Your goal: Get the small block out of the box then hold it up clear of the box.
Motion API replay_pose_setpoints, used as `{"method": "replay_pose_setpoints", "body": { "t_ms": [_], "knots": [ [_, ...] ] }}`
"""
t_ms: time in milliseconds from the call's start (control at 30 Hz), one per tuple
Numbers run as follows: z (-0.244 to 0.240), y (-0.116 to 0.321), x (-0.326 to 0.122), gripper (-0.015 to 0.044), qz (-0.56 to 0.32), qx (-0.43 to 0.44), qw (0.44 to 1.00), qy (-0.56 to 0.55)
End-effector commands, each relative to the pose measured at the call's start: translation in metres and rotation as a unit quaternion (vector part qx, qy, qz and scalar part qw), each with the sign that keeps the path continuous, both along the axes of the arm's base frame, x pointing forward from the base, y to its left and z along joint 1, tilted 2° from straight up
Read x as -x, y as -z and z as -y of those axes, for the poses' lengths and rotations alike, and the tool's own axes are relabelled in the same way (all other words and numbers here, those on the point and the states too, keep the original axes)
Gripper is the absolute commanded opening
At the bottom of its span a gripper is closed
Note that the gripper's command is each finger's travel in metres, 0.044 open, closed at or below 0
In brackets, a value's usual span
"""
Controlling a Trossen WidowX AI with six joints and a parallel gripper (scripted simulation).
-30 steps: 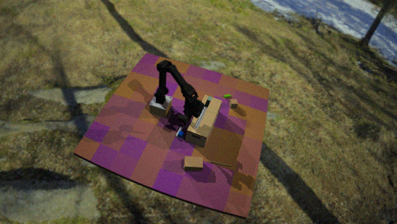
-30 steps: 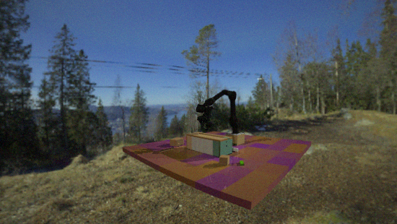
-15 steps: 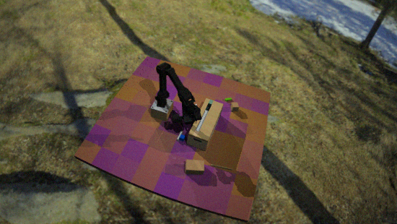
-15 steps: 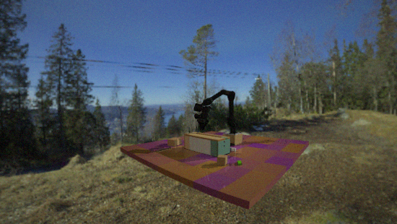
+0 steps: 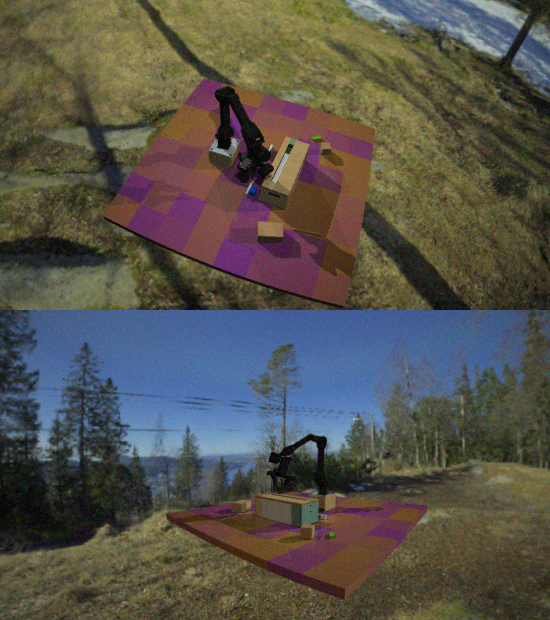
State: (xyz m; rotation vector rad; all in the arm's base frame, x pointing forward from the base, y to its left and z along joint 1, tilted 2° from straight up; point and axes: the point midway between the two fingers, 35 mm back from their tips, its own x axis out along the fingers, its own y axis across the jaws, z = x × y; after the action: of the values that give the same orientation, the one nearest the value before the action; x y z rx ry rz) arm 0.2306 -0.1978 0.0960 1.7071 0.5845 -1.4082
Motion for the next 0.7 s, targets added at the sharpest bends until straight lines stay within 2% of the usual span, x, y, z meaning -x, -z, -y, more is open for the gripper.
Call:
{"method": "replay_pose_setpoints", "body": {
  "t_ms": [0, 133, 667],
  "knots": [
    [0.0047, -0.0080, 0.0094, 0.0285, 0.115, -0.156, 0.891, 0.410],
    [0.0057, -0.0094, 0.0105, 0.0285, 0.131, -0.189, 0.842, 0.488],
    [0.0057, -0.0094, 0.0105, 0.0285, 0.131, -0.189, 0.841, 0.489]
  ]
}}
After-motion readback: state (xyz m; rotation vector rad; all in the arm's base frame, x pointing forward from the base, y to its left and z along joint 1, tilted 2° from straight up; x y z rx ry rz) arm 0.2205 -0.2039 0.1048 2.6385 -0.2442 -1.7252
